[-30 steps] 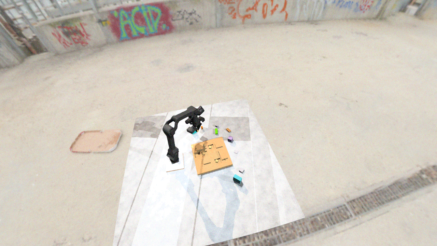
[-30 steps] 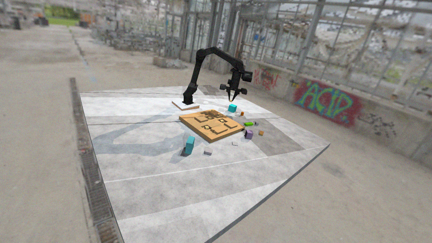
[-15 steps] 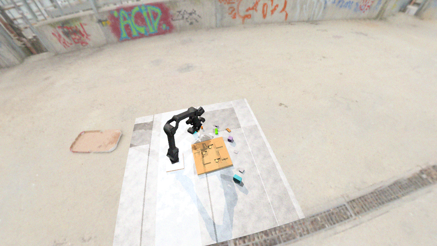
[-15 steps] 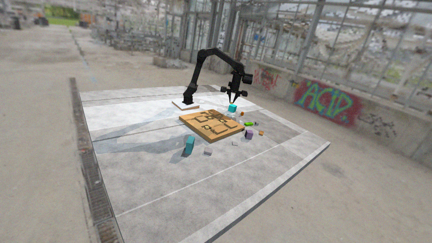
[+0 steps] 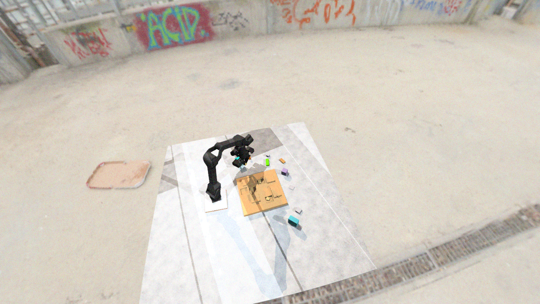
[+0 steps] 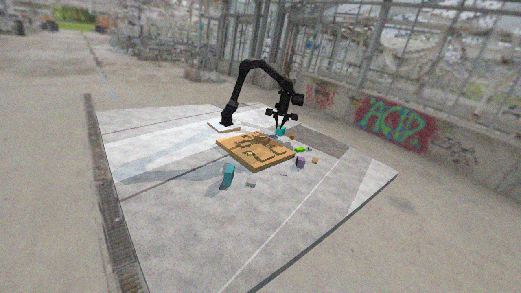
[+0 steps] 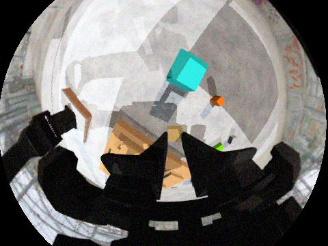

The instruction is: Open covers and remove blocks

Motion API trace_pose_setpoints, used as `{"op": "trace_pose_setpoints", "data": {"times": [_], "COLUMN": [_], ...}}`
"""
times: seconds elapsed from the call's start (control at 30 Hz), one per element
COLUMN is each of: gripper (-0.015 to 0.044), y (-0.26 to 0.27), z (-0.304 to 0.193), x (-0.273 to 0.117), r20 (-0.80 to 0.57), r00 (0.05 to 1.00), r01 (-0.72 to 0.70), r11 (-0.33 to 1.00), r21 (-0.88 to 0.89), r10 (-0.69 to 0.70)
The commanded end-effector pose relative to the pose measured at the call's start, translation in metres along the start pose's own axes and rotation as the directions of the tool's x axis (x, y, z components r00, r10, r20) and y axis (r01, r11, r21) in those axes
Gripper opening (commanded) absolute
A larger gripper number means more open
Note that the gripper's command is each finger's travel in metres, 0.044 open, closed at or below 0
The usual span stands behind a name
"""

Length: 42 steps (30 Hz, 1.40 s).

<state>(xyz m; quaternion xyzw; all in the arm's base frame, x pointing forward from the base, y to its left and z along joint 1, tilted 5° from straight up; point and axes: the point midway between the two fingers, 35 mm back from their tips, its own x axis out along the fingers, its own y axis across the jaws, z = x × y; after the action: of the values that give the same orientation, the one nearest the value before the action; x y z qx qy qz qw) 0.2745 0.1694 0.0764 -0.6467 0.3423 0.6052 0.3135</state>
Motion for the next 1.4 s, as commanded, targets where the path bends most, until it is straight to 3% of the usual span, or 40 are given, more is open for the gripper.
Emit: {"op": "trace_pose_setpoints", "data": {"times": [0.0,1.3,1.37], "gripper": [0.0080,0.0080,0.0133], "y": [0.001,0.007,0.006], "z": [0.001,0.001,0.000], "x": [0.008,0.067,0.064], "r20": [0.003,0.002,0.000], "r00": [1.000,1.000,1.000], "r01": [-0.007,-0.008,-0.003], "r11": [1.000,1.000,1.000], "r21": [-0.003,-0.003,0.001], "r10": [0.007,0.008,0.003]}}
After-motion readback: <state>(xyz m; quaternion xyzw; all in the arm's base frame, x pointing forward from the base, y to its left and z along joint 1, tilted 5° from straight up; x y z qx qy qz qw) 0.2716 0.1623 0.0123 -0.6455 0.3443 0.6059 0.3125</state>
